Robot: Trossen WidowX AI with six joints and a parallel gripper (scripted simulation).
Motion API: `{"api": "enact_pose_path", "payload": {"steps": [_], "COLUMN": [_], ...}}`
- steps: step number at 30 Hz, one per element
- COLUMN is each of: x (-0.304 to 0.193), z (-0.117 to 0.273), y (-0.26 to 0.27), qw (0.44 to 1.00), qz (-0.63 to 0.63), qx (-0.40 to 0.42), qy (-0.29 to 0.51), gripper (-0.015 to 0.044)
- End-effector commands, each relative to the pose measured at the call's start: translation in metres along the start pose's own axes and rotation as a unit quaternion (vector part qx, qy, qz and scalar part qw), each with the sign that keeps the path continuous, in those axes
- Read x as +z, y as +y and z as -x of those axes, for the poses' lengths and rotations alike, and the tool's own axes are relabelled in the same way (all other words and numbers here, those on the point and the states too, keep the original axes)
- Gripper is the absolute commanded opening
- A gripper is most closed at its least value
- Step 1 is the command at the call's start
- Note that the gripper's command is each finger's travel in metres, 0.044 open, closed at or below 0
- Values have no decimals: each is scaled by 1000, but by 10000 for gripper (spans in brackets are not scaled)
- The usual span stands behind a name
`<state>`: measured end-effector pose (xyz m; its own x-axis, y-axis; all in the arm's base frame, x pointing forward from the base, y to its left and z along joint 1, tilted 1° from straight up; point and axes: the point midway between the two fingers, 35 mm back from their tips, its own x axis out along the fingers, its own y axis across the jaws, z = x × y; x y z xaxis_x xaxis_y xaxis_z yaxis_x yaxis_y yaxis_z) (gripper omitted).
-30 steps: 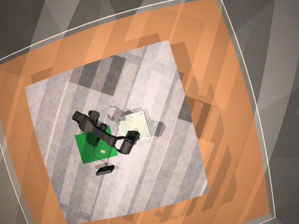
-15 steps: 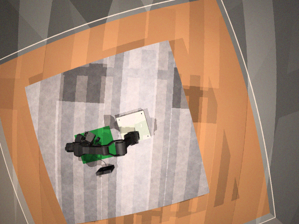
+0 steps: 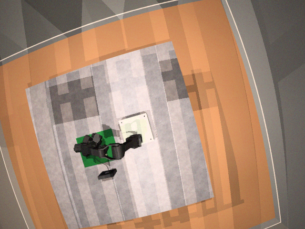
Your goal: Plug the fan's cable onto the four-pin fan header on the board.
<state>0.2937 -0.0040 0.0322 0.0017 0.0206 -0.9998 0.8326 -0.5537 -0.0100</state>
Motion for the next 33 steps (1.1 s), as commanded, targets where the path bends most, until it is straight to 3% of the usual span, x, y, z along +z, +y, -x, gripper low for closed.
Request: {"api": "enact_pose_path", "payload": {"steps": [1, 33], "x": [-2, -2], "z": [-2, -51], "y": [4, 5], "qw": [1000, 1000], "qz": [-3, -3], "qx": [12, 12], "qy": [5, 5], "gripper": [440, 440]}}
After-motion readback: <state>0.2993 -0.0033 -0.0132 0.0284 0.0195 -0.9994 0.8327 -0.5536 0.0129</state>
